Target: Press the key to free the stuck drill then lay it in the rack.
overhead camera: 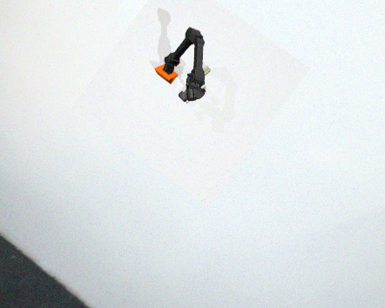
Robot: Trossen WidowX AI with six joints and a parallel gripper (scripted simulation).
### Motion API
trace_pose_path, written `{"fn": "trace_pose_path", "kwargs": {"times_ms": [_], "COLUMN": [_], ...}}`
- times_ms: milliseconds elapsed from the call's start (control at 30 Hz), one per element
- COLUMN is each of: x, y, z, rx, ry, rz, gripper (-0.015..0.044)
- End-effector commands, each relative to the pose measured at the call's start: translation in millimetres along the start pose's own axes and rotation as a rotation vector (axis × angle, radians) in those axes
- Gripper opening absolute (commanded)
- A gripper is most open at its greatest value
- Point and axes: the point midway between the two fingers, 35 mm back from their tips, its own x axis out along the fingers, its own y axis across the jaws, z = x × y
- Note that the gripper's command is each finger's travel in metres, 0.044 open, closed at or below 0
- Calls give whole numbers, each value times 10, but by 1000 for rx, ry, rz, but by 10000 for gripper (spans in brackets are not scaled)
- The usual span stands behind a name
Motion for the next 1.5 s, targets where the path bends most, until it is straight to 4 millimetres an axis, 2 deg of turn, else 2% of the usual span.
{"fn": "trace_pose_path", "kwargs": {"times_ms": [0,1400,1467], "x": [167,320,259], "y": [25,46,39], "z": [-71,-79,-64], "rx": [16,15,19], "ry": [49,49,45], "rz": [23,23,22], "gripper": [0,0,53]}}
